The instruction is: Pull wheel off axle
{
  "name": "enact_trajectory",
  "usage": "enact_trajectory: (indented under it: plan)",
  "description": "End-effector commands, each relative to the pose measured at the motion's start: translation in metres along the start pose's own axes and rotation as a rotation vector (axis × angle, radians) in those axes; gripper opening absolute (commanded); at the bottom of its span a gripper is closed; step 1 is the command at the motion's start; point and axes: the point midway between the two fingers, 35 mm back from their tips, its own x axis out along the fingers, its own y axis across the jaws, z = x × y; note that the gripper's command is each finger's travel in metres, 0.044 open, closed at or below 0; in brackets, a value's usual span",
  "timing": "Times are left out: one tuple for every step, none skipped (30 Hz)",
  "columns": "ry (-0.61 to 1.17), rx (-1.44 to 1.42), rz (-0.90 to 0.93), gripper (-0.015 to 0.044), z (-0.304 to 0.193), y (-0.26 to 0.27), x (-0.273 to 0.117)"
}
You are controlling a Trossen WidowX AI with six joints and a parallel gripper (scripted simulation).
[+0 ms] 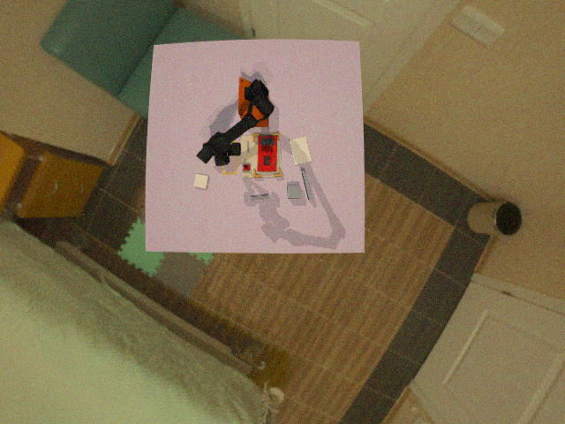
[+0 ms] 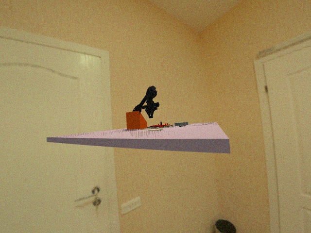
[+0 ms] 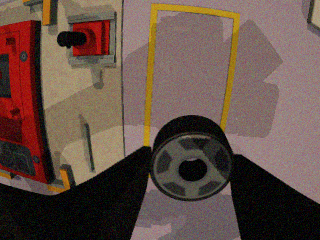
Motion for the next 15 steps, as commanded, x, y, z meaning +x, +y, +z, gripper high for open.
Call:
enact_trajectory:
  plan:
    - [0.007,-0.007,0.0,0.0,-0.004,-0.004,0.003]
    - [0.007,-0.007,0.0,0.0,-0.004,-0.004,0.005]
    - [0.007,-0.007,0.0,0.0,-0.004,-0.004,0.007]
    - [0.007,-0.007,0.0,0.0,-0.004,-0.004,0.01]
    - [0.007,-0.008,0.001,0.0,-0.004,-0.004,0.014]
    - [0.007,-0.008,0.001,0.0,-0.004,-0.004,0.017]
    - [0.007,-0.008,0.001,0.0,-0.004,-0.004,0.02]
    - [0.007,-0.008,0.001,0.0,-0.004,-0.004,0.021]
    - [0.007,-0.008,0.001,0.0,-0.005,-0.004,0.022]
    - [0.007,-0.008,0.001,0.0,-0.004,-0.004,0.023]
    - [0.007,-0.008,0.001,0.0,-0.004,-0.004,0.026]
    - [0.006,-0.007,0.001,0.0,-0.004,-0.004,0.029]
    - [0.006,-0.007,0.001,0.0,-0.003,-0.004,0.033]
    - [0.006,-0.007,0.0,0.0,-0.003,-0.004,0.039]
    - [0.006,-0.007,0.0,0.0,-0.003,-0.005,0.045]
